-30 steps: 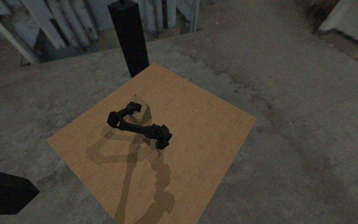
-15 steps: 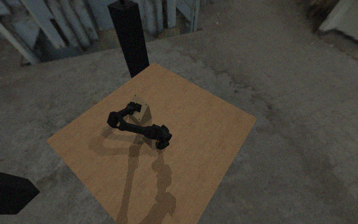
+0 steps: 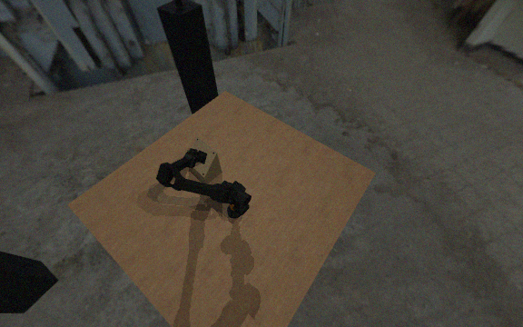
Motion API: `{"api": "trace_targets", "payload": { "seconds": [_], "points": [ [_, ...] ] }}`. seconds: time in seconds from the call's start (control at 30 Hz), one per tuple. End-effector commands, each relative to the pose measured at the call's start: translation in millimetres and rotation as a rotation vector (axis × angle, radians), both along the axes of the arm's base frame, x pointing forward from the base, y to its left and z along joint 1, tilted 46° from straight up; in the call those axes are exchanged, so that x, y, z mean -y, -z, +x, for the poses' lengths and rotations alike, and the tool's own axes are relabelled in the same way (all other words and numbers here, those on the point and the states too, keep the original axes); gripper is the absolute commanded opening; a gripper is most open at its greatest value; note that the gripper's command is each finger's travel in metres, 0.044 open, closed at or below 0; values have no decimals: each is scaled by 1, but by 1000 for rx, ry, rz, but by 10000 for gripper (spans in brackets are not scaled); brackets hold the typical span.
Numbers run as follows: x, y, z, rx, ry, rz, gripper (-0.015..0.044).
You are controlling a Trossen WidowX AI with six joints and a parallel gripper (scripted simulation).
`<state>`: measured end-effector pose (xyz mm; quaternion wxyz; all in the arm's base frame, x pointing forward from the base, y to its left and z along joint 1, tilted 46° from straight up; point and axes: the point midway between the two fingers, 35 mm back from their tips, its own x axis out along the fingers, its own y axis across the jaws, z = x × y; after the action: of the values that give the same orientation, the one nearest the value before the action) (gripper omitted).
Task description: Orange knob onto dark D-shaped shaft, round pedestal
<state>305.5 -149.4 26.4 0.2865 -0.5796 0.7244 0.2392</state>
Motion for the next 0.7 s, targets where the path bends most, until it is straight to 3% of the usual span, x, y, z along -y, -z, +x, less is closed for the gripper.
{"api": "trace_targets", "payload": {
  "seconds": [0.0, 0.5, 0.67],
  "points": [
    [1, 1, 1, -9, -15, 6, 0],
    [-3, 1, 0, -9, -15, 6, 0],
    [-3, 1, 0, -96, -101, 26, 0]
  ]
}}
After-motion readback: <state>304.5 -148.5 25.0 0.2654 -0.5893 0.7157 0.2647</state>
